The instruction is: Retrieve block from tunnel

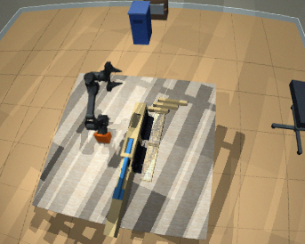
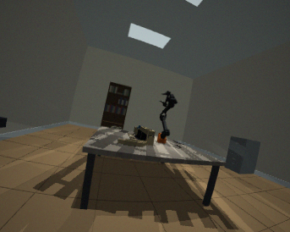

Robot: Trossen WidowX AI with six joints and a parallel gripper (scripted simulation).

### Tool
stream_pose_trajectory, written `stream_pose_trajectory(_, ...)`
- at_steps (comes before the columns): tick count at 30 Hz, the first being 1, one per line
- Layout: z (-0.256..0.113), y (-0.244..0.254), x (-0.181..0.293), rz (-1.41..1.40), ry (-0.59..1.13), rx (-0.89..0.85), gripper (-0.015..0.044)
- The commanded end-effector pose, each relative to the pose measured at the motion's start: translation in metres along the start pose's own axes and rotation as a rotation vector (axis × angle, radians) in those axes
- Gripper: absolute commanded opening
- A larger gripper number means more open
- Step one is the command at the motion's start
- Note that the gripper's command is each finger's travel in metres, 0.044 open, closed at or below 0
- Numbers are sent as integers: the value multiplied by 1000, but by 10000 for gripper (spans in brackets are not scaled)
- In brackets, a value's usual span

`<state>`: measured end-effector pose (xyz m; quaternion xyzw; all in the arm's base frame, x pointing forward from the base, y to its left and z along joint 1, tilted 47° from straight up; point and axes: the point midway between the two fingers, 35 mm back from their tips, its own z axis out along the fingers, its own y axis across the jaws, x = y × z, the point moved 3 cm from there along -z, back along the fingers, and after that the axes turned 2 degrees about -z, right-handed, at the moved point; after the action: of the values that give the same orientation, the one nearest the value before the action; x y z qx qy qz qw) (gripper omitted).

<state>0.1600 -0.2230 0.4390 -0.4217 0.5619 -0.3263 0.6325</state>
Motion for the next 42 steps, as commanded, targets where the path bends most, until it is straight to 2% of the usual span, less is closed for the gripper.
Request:
stream_pose_trajectory(1,0,0,0,0,0,0,426)
stream_pose_trajectory(6,-19,-14,-25,-49,29,112,440)
stream_pose_trajectory(13,-57,-32,-122,-247,48,382,440)
stream_pose_trajectory(16,-59,-25,-167,-345,34,440,440)
stream_pose_trajectory(20,-41,-2,-222,-473,-1,441,440)
stream_pose_trajectory(25,5,40,-262,-585,-38,321,440)
stream_pose_trajectory(30,59,89,-267,-606,-40,114,440)
stream_pose_trajectory(36,118,152,-235,-468,0,-212,440)
stream_pose_trajectory(42,152,214,-170,-119,137,-563,440)
